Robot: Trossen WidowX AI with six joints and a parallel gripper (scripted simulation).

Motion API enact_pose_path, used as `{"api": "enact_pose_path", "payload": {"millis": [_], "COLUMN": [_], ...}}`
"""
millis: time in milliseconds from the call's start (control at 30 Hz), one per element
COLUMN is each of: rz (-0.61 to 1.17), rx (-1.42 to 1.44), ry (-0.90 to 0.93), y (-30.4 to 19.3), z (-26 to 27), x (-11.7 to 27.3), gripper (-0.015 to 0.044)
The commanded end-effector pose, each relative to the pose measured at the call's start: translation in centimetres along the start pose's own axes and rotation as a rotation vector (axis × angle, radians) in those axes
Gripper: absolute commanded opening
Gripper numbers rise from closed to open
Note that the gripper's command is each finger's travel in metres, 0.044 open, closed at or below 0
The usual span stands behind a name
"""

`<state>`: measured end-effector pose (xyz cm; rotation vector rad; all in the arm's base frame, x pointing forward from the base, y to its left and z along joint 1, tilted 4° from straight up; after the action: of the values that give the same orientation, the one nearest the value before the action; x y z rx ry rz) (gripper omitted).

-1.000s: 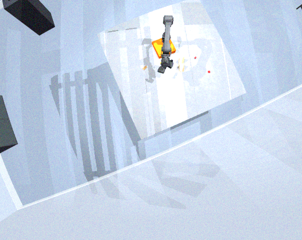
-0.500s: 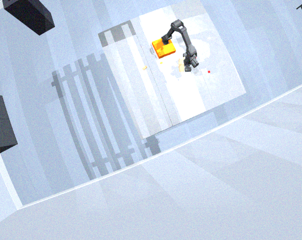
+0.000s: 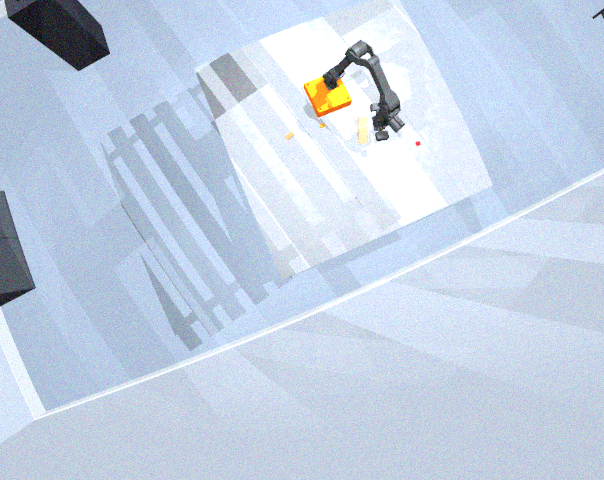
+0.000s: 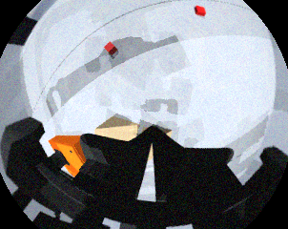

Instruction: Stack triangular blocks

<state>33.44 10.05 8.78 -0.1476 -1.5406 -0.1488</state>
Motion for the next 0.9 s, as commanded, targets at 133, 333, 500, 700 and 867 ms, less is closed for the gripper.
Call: {"api": "enact_pose_path", "payload": {"millis": [133,333,500,700,867], "rz": [0.005,0.005,0.005,0.005,0.005], "rx": [-0.006,-0.006,-0.006,-0.006,-0.006], "ry": [0.011,0.011,0.011,0.011,0.011], "y": [0.0,0.0,0.0,-0.1,-0.1], "z": [0.1,0.1,0.1,0.2,0.2], "x": [-1.7,-2.6,-3.5,-4.4,-5.1], "gripper": [0.0,0.0,0.0,0.0,0.0]}}
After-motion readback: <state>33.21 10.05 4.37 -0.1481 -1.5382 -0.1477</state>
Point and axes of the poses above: the point midway between the two fingers, 35 mm back from their tips, its own x axis back along the fingers, its own z axis across the jaws, y = z × x, the point moved 5 cm from there along x, back along the fingers, and after that the axes turned 4 degrees about x, right-handed, at the moved point
